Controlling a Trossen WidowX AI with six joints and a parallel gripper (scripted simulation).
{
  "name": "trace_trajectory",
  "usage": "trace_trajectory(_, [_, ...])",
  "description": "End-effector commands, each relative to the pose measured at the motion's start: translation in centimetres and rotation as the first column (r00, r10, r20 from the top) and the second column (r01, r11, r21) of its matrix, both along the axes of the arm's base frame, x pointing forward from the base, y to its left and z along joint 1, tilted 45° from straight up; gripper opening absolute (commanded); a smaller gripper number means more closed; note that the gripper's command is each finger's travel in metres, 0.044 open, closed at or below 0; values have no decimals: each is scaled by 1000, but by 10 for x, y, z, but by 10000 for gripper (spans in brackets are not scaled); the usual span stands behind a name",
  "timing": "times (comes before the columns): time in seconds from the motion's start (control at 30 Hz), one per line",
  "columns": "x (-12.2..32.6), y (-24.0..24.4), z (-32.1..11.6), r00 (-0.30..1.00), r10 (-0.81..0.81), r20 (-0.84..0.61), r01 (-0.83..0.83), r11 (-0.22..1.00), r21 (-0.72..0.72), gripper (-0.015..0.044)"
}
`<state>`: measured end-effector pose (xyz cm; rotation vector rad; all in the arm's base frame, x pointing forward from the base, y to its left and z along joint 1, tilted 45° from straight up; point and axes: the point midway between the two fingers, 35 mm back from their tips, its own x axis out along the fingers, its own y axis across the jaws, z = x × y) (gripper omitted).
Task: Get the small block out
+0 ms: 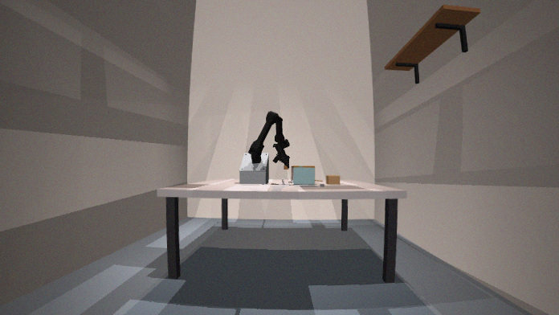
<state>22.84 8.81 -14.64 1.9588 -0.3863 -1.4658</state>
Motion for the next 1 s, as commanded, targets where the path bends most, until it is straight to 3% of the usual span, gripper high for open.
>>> trace_trajectory(0.0, [1,3,13,998,50,-38,-50,999,8,0])
trace_trajectory(0.6, [1,12,66,939,296,-176,-290,955,56,0])
trace_trajectory(0.97, [1,12,68,935,305,-180,-299,952,58,0])
